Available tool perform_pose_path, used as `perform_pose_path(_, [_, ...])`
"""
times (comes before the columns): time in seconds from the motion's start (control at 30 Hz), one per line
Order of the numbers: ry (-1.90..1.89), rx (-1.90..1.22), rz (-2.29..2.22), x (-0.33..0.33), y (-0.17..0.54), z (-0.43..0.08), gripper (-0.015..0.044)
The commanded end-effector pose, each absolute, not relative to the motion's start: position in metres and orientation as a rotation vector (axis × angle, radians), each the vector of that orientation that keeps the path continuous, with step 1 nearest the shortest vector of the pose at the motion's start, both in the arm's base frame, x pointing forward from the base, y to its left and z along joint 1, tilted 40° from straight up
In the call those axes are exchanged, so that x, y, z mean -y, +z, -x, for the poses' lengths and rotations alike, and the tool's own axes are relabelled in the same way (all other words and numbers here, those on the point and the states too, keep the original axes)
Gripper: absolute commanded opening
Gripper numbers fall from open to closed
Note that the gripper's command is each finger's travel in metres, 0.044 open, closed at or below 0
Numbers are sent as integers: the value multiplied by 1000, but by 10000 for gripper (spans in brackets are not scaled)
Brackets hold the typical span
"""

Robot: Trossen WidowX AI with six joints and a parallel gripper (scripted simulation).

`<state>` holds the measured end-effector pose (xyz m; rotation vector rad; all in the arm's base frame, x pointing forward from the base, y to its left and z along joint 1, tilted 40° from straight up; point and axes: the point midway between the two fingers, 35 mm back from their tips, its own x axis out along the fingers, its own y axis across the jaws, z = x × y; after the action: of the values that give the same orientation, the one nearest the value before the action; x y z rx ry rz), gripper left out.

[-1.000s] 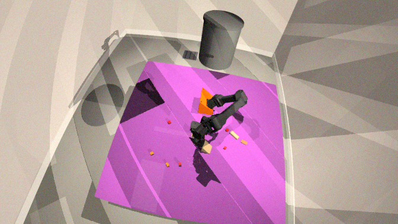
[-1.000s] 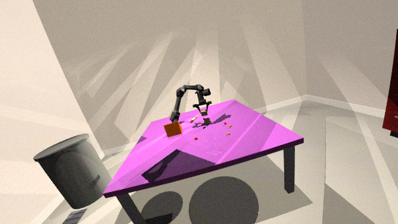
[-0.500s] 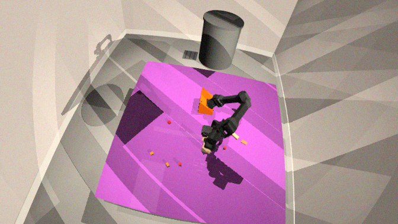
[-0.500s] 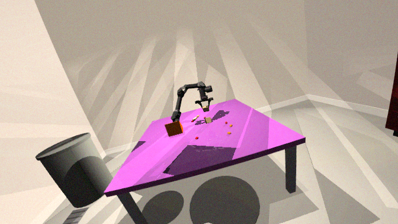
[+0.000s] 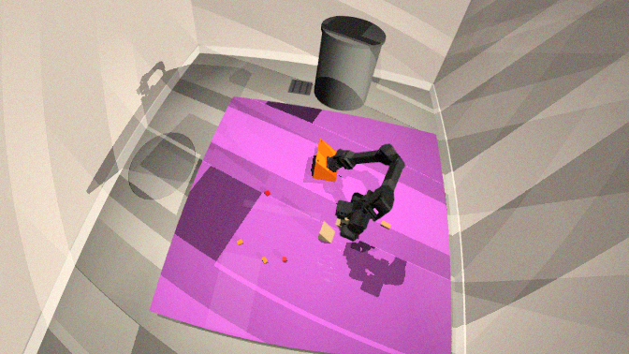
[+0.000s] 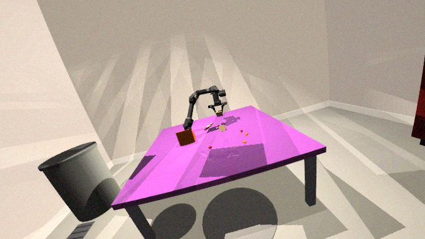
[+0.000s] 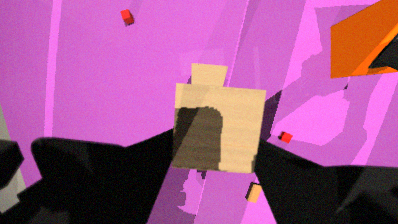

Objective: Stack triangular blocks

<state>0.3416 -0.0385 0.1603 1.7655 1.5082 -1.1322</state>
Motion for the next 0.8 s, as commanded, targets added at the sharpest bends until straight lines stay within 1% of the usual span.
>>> perform_pose_path(0.0, [-1134, -1505, -1777, 35, 163, -341, 0])
perform_pose_path(0.57, [-1129, -1507, -1777, 13, 96, -340, 0])
perform_pose_path(0.77, [-1133, -1505, -1779, 10, 85, -340, 0])
